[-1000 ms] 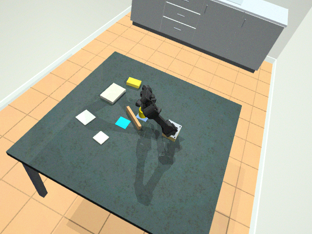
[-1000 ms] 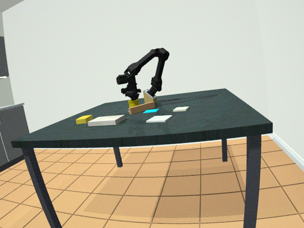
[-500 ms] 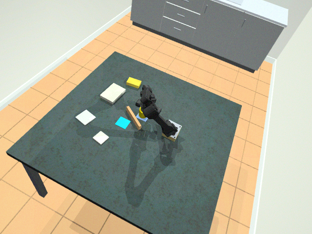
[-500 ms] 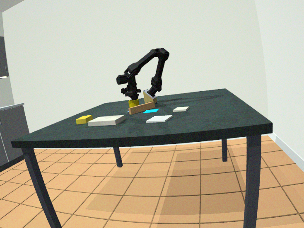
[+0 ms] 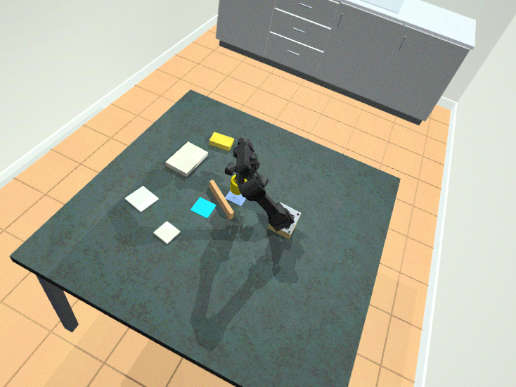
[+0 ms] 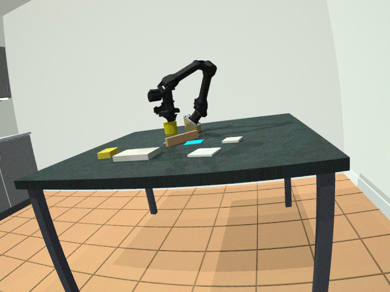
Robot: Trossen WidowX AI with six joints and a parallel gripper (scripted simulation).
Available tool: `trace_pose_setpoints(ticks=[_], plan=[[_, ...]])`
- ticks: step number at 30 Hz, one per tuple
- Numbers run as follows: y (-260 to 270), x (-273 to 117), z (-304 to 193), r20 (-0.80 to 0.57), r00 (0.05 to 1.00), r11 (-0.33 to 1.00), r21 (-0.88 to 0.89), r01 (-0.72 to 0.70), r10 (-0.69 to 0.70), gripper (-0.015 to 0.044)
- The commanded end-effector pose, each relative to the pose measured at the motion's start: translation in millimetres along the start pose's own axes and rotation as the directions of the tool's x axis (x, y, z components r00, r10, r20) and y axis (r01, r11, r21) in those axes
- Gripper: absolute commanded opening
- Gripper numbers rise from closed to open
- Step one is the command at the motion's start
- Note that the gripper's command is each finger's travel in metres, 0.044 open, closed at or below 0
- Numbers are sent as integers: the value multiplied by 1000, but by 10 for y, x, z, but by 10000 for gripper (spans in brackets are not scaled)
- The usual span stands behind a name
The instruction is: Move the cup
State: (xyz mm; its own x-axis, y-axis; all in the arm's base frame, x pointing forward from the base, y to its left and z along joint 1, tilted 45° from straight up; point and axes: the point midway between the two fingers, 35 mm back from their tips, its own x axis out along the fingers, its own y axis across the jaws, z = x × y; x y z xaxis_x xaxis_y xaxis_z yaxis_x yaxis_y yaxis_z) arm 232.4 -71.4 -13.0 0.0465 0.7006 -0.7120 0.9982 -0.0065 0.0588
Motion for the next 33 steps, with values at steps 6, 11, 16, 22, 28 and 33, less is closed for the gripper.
trace_pose_setpoints(ticks=[6, 11, 16, 22, 28, 33], plan=[[7, -271, 5, 1, 1000, 1000, -3, 5, -5, 0], [20, -281, 7, -1, 1000, 1000, 2, -3, 3, 0], [20, -281, 7, -1, 1000, 1000, 2, -3, 3, 0], [20, -281, 7, -1, 1000, 1000, 2, -3, 3, 0], [34, -282, -14, -1, 1000, 1000, 2, -3, 3, 0], [98, -287, -108, -1, 1000, 1000, 0, 0, 0, 0]])
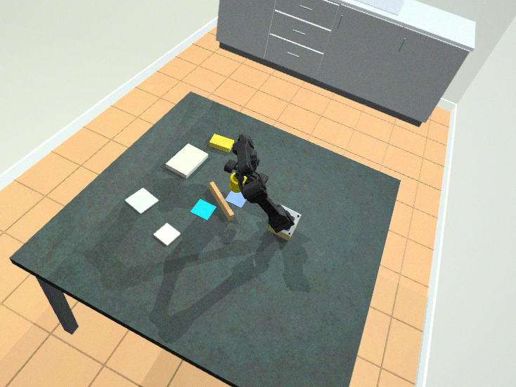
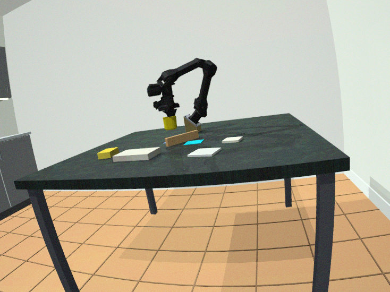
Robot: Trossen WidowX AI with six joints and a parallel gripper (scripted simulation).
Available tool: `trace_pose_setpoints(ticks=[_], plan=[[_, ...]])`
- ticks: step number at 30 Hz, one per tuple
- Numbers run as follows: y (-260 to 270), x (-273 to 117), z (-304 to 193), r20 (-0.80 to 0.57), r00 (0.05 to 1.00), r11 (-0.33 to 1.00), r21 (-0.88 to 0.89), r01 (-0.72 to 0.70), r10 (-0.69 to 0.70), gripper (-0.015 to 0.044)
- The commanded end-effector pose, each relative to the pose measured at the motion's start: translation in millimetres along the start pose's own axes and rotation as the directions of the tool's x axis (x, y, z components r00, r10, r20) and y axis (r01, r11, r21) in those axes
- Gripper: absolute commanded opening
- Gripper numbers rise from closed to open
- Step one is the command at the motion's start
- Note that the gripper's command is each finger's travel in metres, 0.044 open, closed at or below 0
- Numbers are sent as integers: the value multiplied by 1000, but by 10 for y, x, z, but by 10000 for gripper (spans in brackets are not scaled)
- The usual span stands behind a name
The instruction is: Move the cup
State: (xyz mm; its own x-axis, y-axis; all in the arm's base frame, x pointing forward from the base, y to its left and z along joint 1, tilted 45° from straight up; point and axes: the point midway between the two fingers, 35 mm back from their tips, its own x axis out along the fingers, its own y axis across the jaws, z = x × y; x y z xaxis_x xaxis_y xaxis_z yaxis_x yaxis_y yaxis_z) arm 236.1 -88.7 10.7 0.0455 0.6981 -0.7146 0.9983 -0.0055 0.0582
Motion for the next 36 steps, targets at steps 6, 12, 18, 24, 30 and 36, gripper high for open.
trace_pose_setpoints(ticks=[6, 12, 18, 24, 30, 36], plan=[[138, -6, -207, -5, 1000, 1000, -2, 1, -1, 0], [228, -12, -347, -6, 1000, 1000, -3, 2, -2, 0], [318, -18, -486, -6, 1000, 1000, -3, 2, -2, 0], [407, -24, -625, -7, 1000, 1000, -3, 2, -2, 0], [496, -30, -764, -8, 1000, 1000, -4, 2, -2, 0], [590, -36, -915, -9, 1000, 1000, -4, 2, -2, 0]])
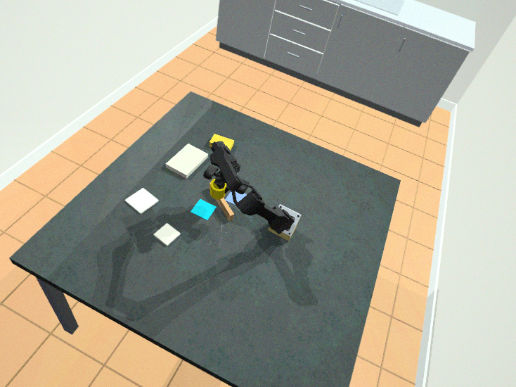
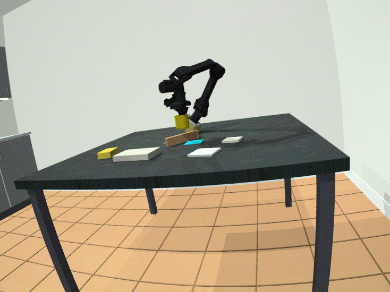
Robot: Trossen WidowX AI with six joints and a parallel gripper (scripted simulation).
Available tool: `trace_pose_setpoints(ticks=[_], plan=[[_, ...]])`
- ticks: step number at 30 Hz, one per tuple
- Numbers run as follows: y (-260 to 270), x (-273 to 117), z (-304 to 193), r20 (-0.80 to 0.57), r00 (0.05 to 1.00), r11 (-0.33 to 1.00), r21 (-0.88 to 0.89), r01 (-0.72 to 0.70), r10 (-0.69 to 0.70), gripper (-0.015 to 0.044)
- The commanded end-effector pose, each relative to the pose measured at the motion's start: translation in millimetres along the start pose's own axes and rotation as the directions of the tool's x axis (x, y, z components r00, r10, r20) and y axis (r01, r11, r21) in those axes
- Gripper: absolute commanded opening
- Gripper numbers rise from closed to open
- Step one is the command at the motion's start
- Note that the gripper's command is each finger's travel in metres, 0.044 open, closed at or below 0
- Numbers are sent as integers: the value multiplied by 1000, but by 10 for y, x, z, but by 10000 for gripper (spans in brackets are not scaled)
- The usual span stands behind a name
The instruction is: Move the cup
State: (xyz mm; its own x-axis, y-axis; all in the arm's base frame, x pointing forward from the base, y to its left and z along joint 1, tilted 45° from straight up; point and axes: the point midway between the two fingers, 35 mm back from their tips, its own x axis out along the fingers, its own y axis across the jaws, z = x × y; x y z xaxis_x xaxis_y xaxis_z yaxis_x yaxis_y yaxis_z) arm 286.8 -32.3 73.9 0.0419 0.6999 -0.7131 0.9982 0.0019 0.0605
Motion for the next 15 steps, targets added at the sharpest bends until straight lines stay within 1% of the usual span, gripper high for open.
trace_pose_setpoints(ticks=[1, 15], plan=[[68, -2, -114, -6, 1000, 1000, 3, -2, 2, 0], [287, -13, -486, -8, 1000, 1000, 2, -3, 3, 0]])
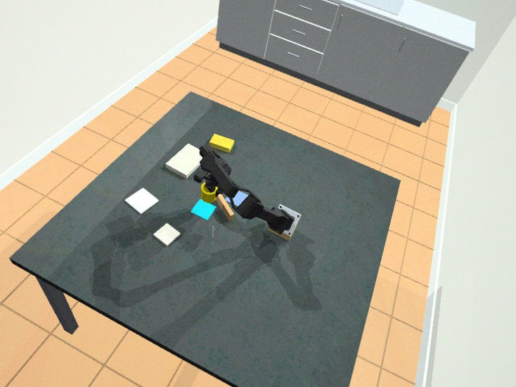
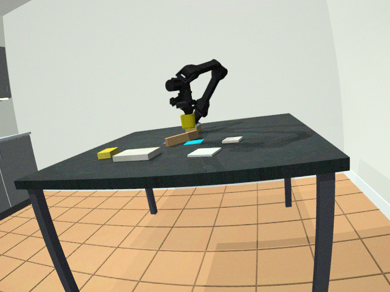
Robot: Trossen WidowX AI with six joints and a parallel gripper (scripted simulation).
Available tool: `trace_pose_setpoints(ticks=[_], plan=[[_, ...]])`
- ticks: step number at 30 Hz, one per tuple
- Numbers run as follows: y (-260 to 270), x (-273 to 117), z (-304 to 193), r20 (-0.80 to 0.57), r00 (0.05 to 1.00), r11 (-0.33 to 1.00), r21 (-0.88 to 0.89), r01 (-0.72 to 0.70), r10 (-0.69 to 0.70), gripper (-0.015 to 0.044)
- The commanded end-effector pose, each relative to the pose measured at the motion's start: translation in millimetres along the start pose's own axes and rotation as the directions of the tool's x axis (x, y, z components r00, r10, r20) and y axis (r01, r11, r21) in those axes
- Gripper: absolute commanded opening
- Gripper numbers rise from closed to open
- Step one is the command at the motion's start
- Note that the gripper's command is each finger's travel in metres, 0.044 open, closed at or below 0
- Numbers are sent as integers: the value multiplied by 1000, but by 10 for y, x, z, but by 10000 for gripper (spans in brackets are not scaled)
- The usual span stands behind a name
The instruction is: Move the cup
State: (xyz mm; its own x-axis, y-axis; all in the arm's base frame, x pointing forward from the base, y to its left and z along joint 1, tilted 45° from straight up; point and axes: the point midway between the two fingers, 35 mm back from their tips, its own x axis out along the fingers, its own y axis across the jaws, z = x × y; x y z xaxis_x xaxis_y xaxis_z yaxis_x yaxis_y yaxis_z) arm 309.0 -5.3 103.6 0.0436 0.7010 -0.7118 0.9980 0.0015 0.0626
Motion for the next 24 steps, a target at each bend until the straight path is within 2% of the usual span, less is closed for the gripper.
trace_pose_setpoints(ticks=[1, 24], plan=[[62, 1, -124, -7, 1000, 1000, 3, -1, 1, 0], [89, 233, -158, -8, 1000, 1000, 3, -2, 2, 0]])
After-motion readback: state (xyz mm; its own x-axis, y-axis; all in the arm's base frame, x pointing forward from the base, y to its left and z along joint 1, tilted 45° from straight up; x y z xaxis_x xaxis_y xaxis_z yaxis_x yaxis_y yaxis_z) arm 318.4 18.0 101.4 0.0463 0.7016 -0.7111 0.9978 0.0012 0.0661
